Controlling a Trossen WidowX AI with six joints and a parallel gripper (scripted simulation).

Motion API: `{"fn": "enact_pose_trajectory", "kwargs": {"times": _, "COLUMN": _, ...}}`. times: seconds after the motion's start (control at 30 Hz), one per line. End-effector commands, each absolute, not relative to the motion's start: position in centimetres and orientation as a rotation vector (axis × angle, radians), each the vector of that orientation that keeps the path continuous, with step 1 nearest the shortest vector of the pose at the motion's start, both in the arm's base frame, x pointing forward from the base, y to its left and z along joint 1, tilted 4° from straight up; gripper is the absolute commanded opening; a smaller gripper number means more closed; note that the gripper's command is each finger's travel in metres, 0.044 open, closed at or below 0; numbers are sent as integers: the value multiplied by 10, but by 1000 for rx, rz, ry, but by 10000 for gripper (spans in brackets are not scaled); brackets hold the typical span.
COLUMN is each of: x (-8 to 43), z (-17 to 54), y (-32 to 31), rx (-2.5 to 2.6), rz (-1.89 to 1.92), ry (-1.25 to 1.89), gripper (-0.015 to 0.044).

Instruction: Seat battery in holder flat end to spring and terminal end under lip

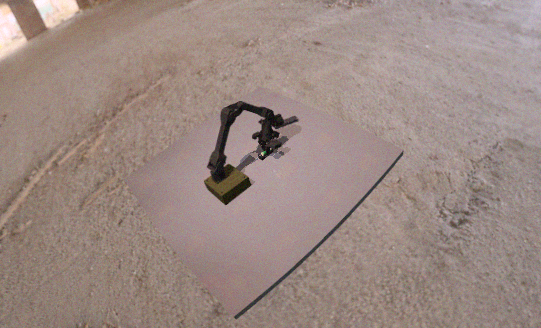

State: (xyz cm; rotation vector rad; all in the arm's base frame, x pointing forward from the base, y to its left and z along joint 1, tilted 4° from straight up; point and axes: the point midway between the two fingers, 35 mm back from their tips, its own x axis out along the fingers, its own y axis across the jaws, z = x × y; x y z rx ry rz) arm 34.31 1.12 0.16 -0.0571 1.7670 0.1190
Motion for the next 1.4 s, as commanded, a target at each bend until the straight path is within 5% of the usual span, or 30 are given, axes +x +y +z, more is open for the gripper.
{"fn": "enact_pose_trajectory", "kwargs": {"times": 0.0, "x": 347, "z": 1, "y": 11, "rx": -55, "rz": 122, "ry": 1732, "gripper": 60}}
{"fn": "enact_pose_trajectory", "kwargs": {"times": 1.37, "x": 334, "z": -3, "y": 11, "rx": -54, "rz": 124, "ry": 1609, "gripper": 60}}
